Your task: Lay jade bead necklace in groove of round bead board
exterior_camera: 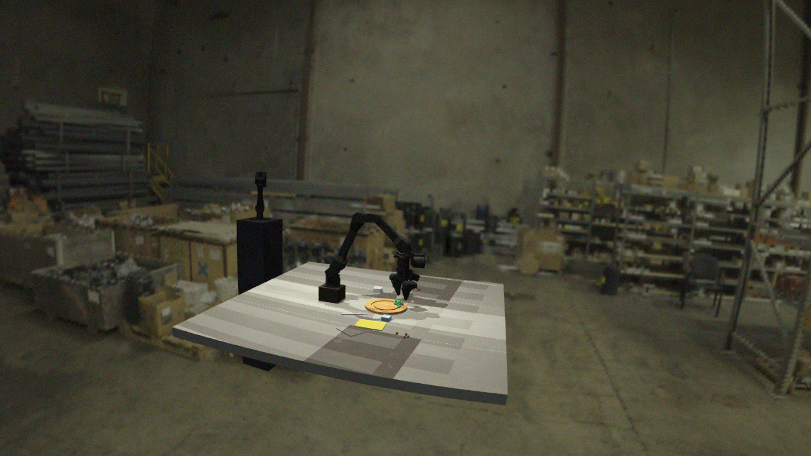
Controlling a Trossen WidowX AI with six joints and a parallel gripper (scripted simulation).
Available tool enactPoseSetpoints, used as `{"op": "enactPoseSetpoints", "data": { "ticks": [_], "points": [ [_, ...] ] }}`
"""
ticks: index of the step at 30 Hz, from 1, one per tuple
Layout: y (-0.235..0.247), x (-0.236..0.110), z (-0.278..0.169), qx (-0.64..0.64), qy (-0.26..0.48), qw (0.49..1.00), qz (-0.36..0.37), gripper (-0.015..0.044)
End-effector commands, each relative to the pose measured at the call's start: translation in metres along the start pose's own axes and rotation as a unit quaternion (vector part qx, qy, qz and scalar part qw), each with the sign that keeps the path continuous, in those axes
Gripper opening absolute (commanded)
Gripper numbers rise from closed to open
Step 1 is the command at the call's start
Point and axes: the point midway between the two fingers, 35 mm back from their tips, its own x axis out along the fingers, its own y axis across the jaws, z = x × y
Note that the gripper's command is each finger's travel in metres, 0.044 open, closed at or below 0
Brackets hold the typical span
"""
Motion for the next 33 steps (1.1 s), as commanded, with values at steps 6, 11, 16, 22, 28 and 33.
{"op": "enactPoseSetpoints", "data": {
  "ticks": [6, 11, 16, 22, 28, 33],
  "points": [
    [0.002, 0.015, -0.002, 0.001, 0.005, 1.0, 0.003, 0.038],
    [0.002, 0.023, -0.003, 0.002, 0.006, 1.0, 0.005, 0.038],
    [0.003, 0.03, -0.004, 0.003, 0.007, 1.0, 0.006, 0.038],
    [0.003, 0.03, -0.004, 0.003, 0.008, 1.0, 0.006, 0.038],
    [0.002, 0.028, -0.003, 0.001, 0.006, 1.0, 0.004, 0.0249],
    [0.002, 0.028, -0.003, 0.001, 0.006, 1.0, 0.004, 0.0117]
  ]
}}
